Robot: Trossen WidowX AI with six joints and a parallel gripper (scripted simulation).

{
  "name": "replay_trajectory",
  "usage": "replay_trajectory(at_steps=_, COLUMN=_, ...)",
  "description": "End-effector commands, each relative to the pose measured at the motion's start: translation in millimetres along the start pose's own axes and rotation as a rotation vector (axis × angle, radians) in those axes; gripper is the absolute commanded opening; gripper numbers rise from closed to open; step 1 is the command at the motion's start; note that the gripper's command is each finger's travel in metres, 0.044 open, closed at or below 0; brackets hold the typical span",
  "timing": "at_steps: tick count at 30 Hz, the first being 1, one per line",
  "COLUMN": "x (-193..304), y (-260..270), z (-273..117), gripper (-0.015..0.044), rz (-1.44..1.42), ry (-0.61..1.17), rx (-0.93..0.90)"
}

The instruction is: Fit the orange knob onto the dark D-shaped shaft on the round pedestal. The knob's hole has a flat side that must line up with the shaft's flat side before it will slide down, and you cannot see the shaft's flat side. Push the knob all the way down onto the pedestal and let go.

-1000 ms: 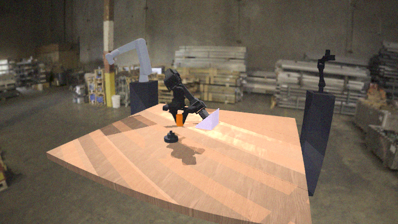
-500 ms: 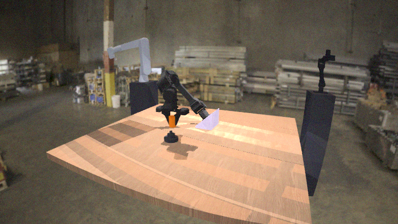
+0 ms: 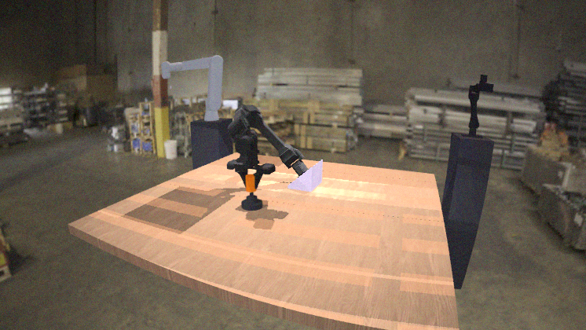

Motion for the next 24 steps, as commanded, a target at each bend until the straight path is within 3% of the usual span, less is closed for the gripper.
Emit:
replay_trajectory(at_steps=1, x=1.5, y=0.8, z=9.2, gripper=0.0, rz=-0.008, ry=0.001, rx=0.004)
replay_trajectory(at_steps=24, x=2.1, y=0.0, z=9.3, gripper=0.0, rz=0.001, ry=0.001, rx=0.004)
Point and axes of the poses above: the point midway between the two fingers, 35 mm back from their tips, its own z axis out along the fingers, its own y axis across the jaws, x = y × z, the point moved 5 cm from there along -z, back along the fingers, and after that the axes turned 10 degrees about -z, right-handed, at the moved point
